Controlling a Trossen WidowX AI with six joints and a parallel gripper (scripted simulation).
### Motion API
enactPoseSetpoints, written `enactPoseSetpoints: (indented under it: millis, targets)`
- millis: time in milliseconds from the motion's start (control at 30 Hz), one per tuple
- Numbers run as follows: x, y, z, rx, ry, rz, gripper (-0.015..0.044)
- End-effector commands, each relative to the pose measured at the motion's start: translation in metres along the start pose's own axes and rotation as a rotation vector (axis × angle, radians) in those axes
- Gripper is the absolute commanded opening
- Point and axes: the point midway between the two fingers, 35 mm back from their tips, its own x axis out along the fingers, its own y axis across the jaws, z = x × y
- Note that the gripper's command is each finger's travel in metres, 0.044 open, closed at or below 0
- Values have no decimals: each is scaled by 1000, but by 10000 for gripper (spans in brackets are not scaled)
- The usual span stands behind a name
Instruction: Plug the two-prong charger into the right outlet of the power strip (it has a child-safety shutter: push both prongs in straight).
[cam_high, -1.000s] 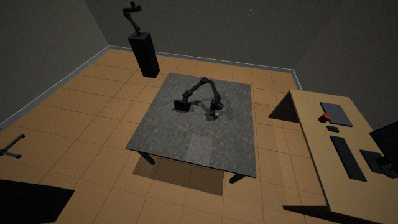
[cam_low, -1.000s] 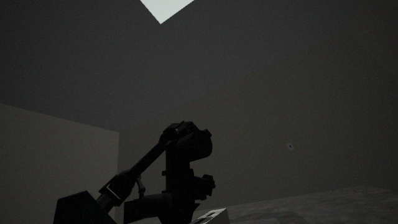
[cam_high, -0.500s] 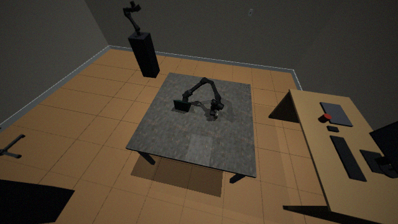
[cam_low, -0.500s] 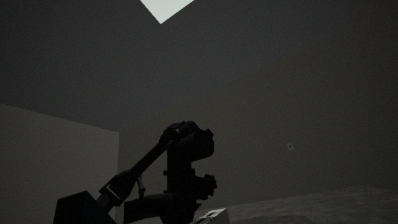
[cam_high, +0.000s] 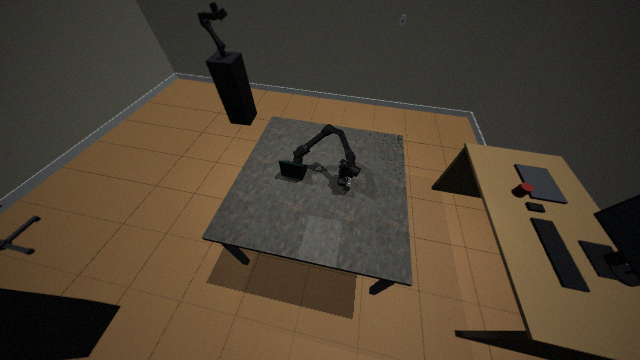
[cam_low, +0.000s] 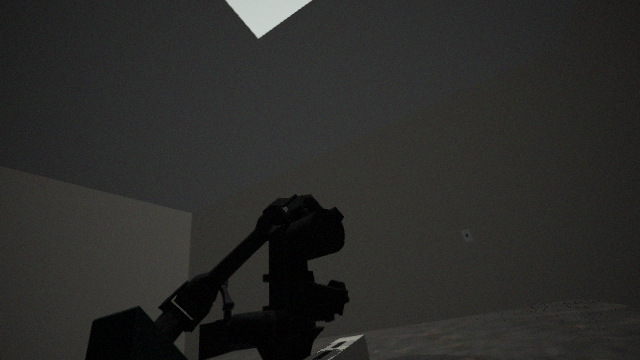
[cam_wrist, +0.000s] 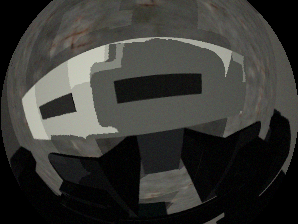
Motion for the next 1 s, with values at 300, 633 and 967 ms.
enactPoseSetpoints:
  millis: [300, 633, 967]
  targets:
    - [-1, 0, 6, -21, -24, -5, 0]
    - [-1, 0, 5, -21, -24, -5, 0]
    - [-2, 0, 4, -21, -24, -5, 0]
